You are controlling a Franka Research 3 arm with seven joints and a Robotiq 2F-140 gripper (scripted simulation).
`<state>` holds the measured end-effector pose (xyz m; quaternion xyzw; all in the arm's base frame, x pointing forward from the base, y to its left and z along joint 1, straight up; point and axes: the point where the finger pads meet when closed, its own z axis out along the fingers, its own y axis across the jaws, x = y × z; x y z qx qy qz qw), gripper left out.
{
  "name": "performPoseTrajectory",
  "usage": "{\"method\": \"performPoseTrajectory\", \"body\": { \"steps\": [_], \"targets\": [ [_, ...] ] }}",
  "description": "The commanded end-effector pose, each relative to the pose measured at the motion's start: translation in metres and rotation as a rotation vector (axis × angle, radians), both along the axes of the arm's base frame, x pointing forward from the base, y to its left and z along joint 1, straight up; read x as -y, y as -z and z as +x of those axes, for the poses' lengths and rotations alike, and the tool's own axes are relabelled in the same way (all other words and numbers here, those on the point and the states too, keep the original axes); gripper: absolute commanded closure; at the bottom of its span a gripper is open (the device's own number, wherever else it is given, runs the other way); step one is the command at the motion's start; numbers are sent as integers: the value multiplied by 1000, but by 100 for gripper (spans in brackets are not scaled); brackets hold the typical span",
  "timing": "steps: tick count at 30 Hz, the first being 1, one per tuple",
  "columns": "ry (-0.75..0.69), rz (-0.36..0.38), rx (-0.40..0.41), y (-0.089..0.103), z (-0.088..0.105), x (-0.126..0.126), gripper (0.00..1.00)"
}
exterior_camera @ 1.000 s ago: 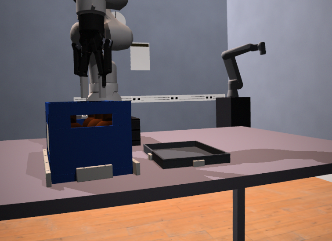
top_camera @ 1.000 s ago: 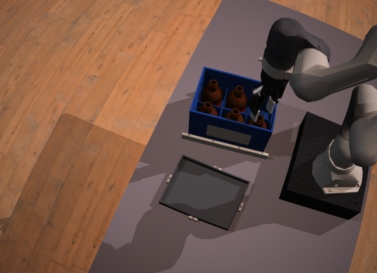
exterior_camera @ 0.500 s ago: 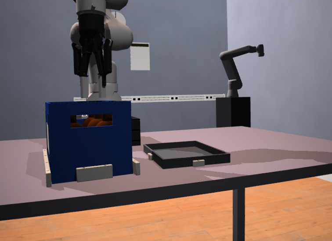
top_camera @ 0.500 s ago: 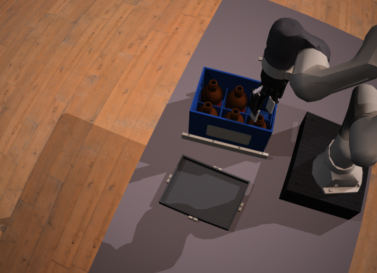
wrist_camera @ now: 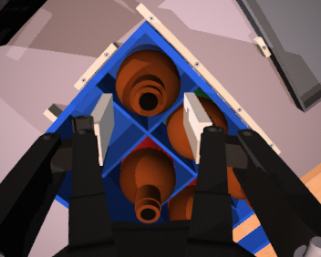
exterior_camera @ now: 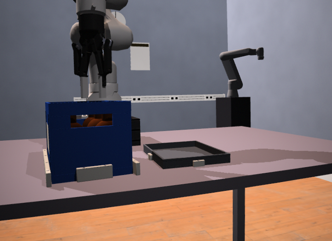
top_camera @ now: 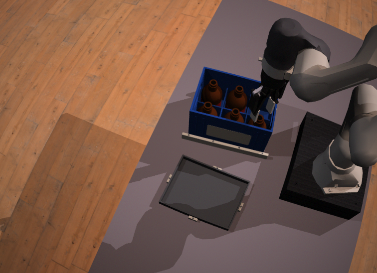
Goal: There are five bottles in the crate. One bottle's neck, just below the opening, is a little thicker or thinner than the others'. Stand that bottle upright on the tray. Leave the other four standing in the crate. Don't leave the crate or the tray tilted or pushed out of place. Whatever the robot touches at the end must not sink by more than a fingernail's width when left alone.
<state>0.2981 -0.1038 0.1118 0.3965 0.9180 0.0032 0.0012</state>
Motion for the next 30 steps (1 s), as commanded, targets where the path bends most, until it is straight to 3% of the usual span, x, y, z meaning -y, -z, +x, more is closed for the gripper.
{"method": "performPoseTrajectory", "body": {
  "steps": [1, 30],
  "targets": [
    [-6, -2, 0, 2, -1, 1, 56],
    [-6, -2, 0, 32, -1, 1, 56]
  ]
}}
